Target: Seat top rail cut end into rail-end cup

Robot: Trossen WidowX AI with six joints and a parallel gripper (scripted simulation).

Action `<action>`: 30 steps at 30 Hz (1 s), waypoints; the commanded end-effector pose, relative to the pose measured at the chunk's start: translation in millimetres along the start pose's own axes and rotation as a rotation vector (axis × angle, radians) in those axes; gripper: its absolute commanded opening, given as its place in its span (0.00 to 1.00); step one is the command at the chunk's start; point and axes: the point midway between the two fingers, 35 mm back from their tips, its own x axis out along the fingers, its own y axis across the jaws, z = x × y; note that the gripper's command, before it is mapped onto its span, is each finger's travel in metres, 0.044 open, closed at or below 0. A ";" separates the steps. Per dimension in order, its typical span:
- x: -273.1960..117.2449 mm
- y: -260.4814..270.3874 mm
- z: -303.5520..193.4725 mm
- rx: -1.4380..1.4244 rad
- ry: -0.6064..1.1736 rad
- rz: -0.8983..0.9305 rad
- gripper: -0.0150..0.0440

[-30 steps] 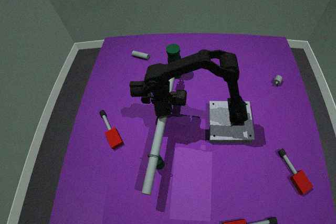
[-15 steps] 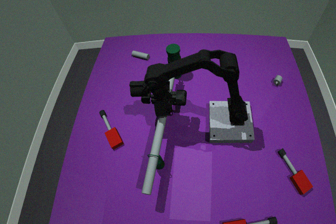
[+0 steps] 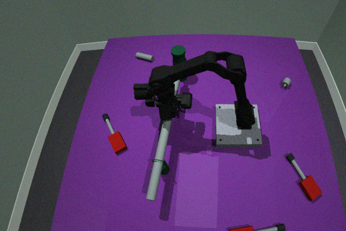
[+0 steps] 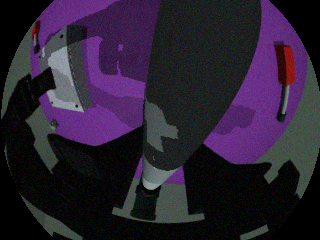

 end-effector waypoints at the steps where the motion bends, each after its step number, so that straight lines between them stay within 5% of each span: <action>1: -0.2 -0.1 -0.1 0.000 0.000 0.000 0.25; 30: -3.3 -0.3 -3.9 -0.001 0.011 0.000 0.25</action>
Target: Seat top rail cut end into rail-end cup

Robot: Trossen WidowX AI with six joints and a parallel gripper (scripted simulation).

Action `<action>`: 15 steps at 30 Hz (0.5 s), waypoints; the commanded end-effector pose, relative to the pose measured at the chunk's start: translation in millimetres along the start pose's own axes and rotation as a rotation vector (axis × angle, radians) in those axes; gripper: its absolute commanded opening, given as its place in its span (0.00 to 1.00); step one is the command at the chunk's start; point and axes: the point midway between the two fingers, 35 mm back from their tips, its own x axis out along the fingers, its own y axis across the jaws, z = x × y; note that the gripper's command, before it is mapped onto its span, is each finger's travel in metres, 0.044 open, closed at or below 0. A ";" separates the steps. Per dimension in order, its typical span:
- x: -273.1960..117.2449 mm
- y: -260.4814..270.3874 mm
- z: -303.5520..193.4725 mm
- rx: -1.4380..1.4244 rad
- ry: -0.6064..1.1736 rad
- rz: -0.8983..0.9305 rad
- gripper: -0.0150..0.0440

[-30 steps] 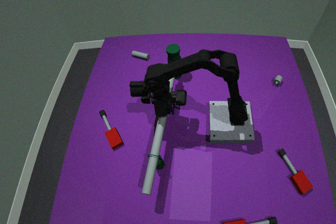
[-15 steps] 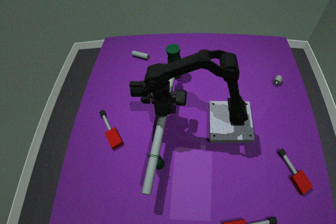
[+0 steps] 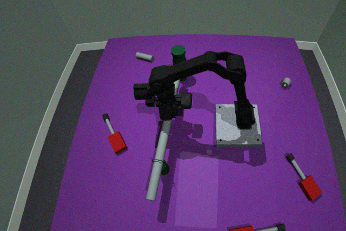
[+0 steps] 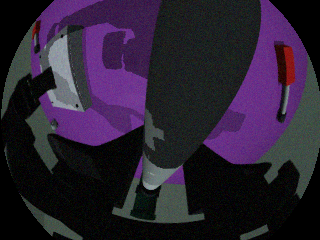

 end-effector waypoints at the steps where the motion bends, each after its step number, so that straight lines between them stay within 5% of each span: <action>1: -2.4 -0.3 -3.8 0.000 0.011 -0.001 0.25; 15: -3.5 -0.4 -6.1 0.000 0.013 -0.001 0.25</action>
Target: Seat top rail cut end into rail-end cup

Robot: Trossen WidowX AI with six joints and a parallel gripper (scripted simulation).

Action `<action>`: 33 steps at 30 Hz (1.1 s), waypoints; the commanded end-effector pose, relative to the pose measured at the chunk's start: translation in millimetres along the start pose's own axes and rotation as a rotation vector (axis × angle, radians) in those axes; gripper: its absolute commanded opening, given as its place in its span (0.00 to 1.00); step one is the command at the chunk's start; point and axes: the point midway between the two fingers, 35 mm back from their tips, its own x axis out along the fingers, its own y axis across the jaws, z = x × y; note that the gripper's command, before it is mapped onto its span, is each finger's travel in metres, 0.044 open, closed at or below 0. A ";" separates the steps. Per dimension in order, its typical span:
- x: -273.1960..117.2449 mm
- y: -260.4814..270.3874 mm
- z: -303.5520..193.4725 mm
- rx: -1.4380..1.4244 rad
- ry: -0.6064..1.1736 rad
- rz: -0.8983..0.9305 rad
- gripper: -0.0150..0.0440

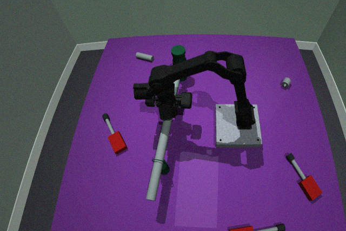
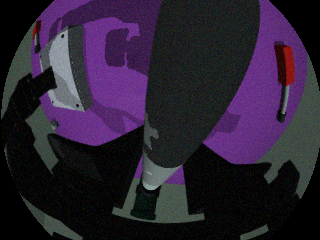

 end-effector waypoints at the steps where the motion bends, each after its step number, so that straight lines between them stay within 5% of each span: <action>1: -2.5 -0.5 -6.0 0.000 0.014 -0.003 0.25; 33: -0.7 -0.2 -4.4 -0.003 -0.007 0.001 0.25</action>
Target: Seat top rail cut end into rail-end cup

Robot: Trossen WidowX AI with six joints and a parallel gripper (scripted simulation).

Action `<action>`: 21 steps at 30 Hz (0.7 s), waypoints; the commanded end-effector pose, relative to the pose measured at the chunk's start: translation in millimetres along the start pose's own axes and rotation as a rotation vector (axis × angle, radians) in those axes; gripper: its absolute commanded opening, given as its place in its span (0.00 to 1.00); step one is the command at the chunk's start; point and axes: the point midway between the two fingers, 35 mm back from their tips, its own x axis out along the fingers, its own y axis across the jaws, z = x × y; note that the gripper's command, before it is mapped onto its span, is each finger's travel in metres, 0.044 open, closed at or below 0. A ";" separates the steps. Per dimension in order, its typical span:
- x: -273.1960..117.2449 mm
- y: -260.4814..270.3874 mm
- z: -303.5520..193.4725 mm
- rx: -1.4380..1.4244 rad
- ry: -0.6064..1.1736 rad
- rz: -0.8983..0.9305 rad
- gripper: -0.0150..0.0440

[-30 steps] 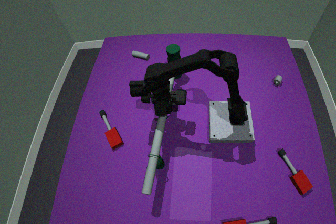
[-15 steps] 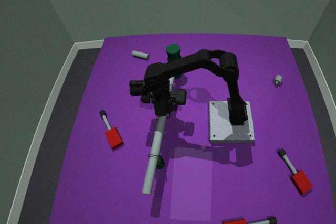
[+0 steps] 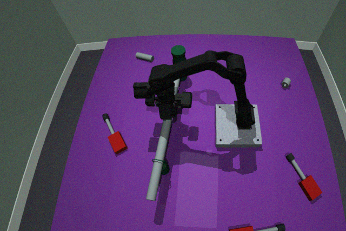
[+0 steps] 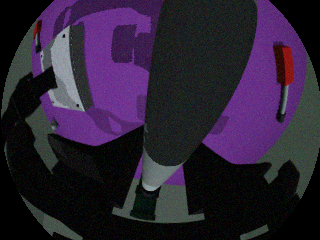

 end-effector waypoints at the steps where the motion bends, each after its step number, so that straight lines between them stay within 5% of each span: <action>1: -0.1 -0.2 -4.6 0.000 0.005 -0.001 0.25; 21: -2.3 0.7 -16.3 0.000 0.006 -0.001 0.25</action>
